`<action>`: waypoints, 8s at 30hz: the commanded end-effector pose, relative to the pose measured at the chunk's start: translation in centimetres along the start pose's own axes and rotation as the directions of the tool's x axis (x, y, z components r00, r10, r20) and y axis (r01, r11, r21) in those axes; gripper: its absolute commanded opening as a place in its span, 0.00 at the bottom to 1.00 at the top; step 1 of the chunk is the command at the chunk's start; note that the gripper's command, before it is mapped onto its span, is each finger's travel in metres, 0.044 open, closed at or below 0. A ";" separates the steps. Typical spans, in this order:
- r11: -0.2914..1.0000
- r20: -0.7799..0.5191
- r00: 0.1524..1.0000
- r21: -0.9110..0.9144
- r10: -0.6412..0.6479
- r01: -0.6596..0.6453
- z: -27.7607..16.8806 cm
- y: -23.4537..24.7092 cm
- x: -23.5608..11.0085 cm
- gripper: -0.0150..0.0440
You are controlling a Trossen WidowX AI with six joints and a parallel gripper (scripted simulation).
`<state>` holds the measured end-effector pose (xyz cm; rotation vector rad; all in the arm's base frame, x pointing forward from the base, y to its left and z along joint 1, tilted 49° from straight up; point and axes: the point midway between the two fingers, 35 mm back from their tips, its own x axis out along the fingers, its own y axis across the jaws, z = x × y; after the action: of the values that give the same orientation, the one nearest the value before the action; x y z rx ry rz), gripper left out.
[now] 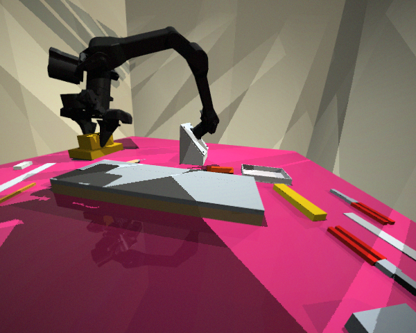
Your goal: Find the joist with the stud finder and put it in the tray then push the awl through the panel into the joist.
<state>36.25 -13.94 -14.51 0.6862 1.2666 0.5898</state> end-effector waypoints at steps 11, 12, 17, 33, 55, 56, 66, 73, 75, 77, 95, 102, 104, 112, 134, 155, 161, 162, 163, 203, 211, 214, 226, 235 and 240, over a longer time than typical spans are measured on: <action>1.000 0.020 1.000 -0.002 0.000 0.001 -0.2 0.0 1.8 0.25; 1.000 0.020 1.000 -0.002 0.000 0.000 -0.3 0.0 1.9 0.25; 1.000 0.020 1.000 -0.002 0.000 0.000 -0.4 0.0 2.4 0.25; 1.000 0.020 1.000 -0.002 0.002 -0.002 -1.1 0.4 4.6 0.25; 1.000 0.019 1.000 0.000 0.004 -0.004 -1.1 5.6 4.7 0.25; 1.000 0.019 1.000 0.000 0.005 -0.005 -1.1 5.8 4.7 0.25; 1.000 0.019 1.000 0.000 0.006 -0.006 -1.1 8.2 4.7 0.25; 1.000 0.018 1.000 0.001 0.006 -0.006 -1.1 9.8 4.8 0.25; 1.000 0.018 1.000 0.001 0.007 -0.007 -1.1 10.3 4.8 0.25; 1.000 0.018 1.000 0.001 0.007 -0.007 -1.1 10.8 4.8 0.25; 1.000 0.018 1.000 0.002 0.009 -0.009 -1.1 15.0 4.8 0.25; 1.000 0.017 1.000 0.003 0.009 -0.009 -1.1 16.7 4.8 0.25; 1.000 0.017 1.000 0.003 0.009 -0.009 -1.1 17.1 4.8 0.25; 1.000 0.017 1.000 0.003 0.010 -0.010 -1.1 19.0 4.8 0.25; 1.000 0.017 1.000 0.004 0.012 -0.012 -1.1 24.2 4.7 0.25; 1.000 0.016 1.000 0.005 0.013 -0.014 -1.1 29.2 4.7 0.25; 1.000 0.016 1.000 0.005 0.014 -0.014 -1.1 30.6 4.7 0.25; 1.000 0.016 1.000 0.005 0.014 -0.014 -1.1 30.8 4.6 0.25; 1.000 0.016 1.000 0.005 0.014 -0.014 -1.1 31.0 4.6 0.25; 1.000 0.017 1.000 0.005 0.017 -0.017 -1.0 40.3 4.5 0.25; 1.000 0.021 1.000 0.011 0.007 -0.007 -1.0 39.8 4.5 0.25; 1.000 0.021 1.000 0.011 0.007 -0.007 -1.0 39.8 4.5 0.25; 1.000 0.017 1.000 0.005 0.016 -0.017 -1.0 38.0 4.5 0.25; 1.000 0.017 1.000 0.005 0.016 -0.016 -1.0 35.9 4.6 0.25; 1.000 0.017 1.000 0.005 0.015 -0.015 -1.0 34.7 4.6 0.25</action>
<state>35.30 13.38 8.94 0.7023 1.2467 0.5999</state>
